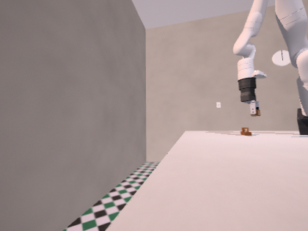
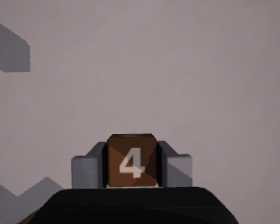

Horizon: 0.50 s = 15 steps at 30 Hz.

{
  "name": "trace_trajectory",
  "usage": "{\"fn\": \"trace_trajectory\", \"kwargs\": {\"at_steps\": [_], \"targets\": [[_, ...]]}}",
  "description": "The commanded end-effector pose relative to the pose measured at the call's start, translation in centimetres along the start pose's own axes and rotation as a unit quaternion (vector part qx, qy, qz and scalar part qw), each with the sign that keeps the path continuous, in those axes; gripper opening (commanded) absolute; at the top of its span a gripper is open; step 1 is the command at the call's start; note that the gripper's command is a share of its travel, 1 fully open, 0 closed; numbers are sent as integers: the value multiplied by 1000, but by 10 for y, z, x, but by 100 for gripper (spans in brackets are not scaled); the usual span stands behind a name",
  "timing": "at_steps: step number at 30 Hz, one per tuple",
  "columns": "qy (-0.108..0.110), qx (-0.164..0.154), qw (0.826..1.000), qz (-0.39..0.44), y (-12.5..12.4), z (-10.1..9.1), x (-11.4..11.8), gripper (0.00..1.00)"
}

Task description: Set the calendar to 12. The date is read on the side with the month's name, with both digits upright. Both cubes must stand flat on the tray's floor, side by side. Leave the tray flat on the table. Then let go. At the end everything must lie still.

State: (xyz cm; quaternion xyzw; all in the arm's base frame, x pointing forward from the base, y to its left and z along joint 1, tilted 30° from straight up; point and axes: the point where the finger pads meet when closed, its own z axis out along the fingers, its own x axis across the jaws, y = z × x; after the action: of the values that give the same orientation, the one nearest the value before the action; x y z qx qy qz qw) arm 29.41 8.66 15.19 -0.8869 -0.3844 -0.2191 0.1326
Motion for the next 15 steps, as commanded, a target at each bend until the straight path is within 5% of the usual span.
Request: {"fn": "trace_trajectory", "kwargs": {"at_steps": [1, 15], "targets": [[-1, 0, 1000, 19, -2, 0, 4, 57], [1, 1, 992, 125, -7, 0, 15, 57]]}}
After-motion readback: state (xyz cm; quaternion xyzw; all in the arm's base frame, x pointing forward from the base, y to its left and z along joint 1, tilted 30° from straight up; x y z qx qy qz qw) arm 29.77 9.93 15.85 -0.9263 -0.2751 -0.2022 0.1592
